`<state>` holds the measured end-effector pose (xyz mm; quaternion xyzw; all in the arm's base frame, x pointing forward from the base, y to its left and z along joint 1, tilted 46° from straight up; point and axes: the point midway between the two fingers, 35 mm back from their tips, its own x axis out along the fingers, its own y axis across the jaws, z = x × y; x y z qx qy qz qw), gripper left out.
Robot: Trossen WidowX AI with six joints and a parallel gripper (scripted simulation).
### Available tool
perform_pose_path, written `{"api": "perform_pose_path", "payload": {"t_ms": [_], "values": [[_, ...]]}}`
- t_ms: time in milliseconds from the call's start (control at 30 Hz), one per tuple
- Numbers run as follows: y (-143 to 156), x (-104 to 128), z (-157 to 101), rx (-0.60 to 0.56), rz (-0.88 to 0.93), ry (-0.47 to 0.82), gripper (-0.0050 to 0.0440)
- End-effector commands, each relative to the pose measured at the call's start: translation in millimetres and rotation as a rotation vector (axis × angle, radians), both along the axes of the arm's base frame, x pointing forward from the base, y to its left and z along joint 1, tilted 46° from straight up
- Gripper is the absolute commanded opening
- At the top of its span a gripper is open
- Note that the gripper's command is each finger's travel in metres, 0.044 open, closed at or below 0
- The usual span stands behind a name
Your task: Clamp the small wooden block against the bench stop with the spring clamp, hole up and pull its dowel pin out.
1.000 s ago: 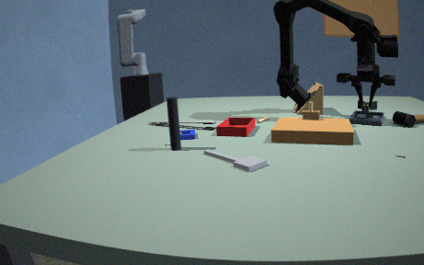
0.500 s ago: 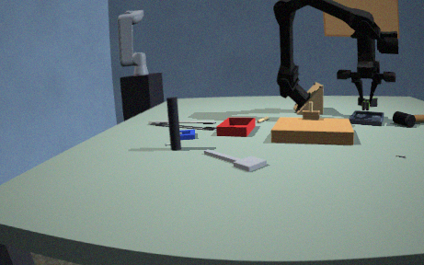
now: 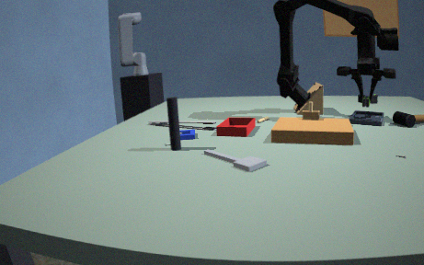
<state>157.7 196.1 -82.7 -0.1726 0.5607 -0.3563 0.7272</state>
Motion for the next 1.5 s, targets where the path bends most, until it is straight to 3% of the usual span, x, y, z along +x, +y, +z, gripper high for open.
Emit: {"api": "perform_pose_path", "payload": {"t_ms": [0,1467], "values": [[6,1,3,0.010,-0.003,-0.004,0.0000],[27,-4,26,0.009,-0.003,-0.004,0.0000]]}}
